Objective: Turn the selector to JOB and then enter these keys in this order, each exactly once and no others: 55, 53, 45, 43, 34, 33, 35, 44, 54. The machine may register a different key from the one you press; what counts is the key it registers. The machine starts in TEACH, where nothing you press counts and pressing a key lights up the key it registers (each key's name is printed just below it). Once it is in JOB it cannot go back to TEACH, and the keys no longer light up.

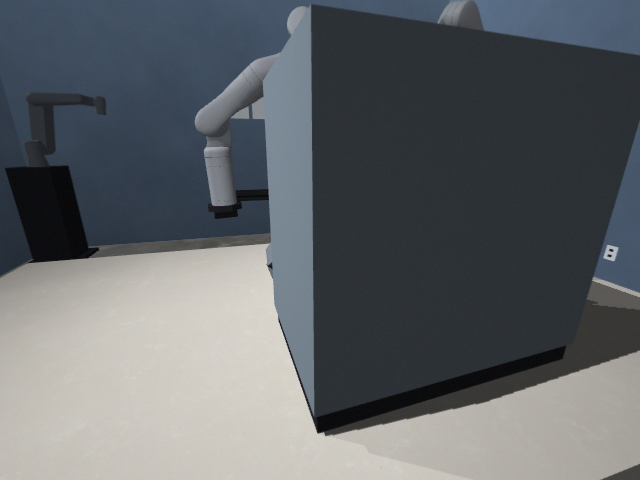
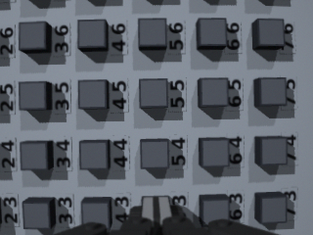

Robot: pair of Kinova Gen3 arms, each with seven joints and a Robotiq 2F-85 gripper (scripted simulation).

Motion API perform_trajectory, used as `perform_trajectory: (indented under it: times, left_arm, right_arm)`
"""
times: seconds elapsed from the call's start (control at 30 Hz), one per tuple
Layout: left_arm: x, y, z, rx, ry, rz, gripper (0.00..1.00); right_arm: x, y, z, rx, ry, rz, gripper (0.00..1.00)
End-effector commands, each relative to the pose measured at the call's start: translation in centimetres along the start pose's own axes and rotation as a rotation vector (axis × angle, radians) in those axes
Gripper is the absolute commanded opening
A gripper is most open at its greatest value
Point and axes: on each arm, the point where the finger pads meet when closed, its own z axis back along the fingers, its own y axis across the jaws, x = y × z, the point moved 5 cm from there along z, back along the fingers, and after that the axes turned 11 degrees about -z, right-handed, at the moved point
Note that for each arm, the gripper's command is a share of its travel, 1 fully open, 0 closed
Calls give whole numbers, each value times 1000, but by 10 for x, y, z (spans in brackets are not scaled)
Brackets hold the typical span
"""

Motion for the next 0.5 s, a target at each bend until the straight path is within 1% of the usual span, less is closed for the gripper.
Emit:
perform_trajectory:
  times: [0.0,0.17,0.47]
  left_arm:
    - [0,0,1,0,-2,0,1000]
    - [0,0,1,0,-2,0,1000]
    - [0,0,1,0,-2,0,1000]
  right_arm:
    - [0,-1,3,-1,-2,-1,99]
    - [0,-1,7,-1,-2,-1,99]
    - [0,-1,22,-1,-2,-1,99]
